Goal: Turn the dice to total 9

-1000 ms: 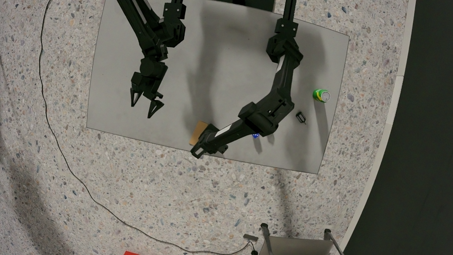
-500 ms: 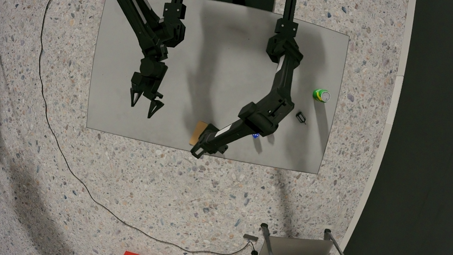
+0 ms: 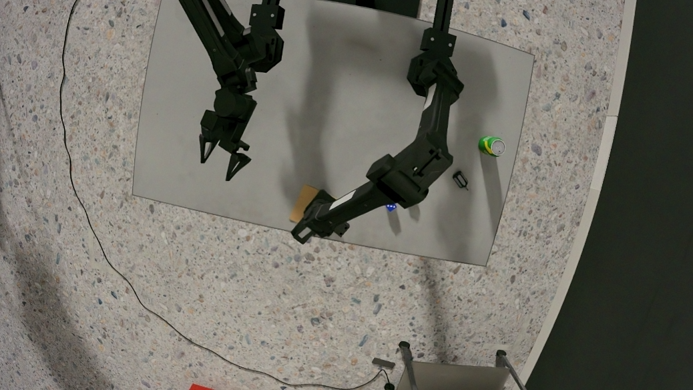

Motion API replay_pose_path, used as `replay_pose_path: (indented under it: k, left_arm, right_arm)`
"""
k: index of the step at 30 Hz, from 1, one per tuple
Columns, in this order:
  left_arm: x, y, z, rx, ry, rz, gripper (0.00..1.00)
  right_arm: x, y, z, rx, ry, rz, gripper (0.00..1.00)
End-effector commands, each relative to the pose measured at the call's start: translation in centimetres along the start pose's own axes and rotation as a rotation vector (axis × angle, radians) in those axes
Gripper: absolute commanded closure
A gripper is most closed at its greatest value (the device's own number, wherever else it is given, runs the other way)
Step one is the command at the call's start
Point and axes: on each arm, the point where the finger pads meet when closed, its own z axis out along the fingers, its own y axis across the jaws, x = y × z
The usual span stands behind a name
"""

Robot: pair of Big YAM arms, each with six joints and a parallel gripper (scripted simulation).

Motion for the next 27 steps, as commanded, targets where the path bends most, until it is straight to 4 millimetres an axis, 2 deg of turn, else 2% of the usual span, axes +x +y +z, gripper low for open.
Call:
replay_pose_path:
  k: [1, 4, 8, 13, 16, 17, 18, 19, 22, 23, 25, 27]
  left_arm:
    - [-0.4, -1.0, -2.9, 0.032, 0.001, -0.02, 0.55]
    - [0.4, -1.3, -4.7, 0.041, 0.002, -0.006, 0.55]
    - [0.3, -2.9, -8.0, 0.075, 0.003, -0.011, 0.55]
    - [0.3, -2.5, -10.1, 0.071, 0.003, -0.01, 0.55]
    - [0.3, -2.0, -10.0, 0.06, 0.002, -0.009, 0.55]
    - [0.6, -0.9, -7.7, 0.008, 0.0, -0.002, 0.55]
    - [0.6, -1.0, -7.9, 0.012, 0.0, -0.002, 0.55]
    - [0.7, -0.3, -7.6, -0.004, 0.0, 0.0, 0.55]
    - [0.6, -0.4, -7.7, 0.001, 0.0, 0.001, 0.55]
    - [0.5, -0.9, -8.9, 0.027, 0.001, -0.002, 0.0]
    - [0.4, -1.1, -9.7, 0.042, 0.001, -0.004, 0.0]
    - [0.5, -1.0, -9.2, 0.033, 0.001, -0.003, 0.0]
  right_arm:
    - [-0.3, 0.1, 0.1, -0.001, -0.005, 0.005, 0.0]
    - [-0.3, 0.1, 0.1, -0.001, -0.005, 0.005, 0.0]
    - [-0.3, 0.1, 0.1, -0.001, -0.005, 0.005, 0.0]
    - [-0.3, 0.1, 0.1, -0.001, -0.005, 0.005, 0.0]
    - [-0.3, 0.1, 0.1, -0.001, -0.005, 0.005, 0.0]
    - [-0.3, 0.1, 0.1, -0.001, -0.005, 0.005, 0.0]
    - [-0.3, 0.1, 0.1, -0.001, -0.005, 0.005, 0.0]
    - [-0.3, 0.1, 0.1, -0.001, -0.005, 0.005, 0.0]
    - [-0.3, 0.1, 0.1, -0.001, -0.005, 0.005, 0.0]
    - [-0.3, 0.1, 0.1, -0.001, -0.005, 0.005, 0.0]
    - [-0.3, 0.1, 0.1, -0.001, -0.005, 0.005, 0.0]
    - [-0.3, 0.1, 0.1, -0.001, -0.005, 0.005, 0.0]
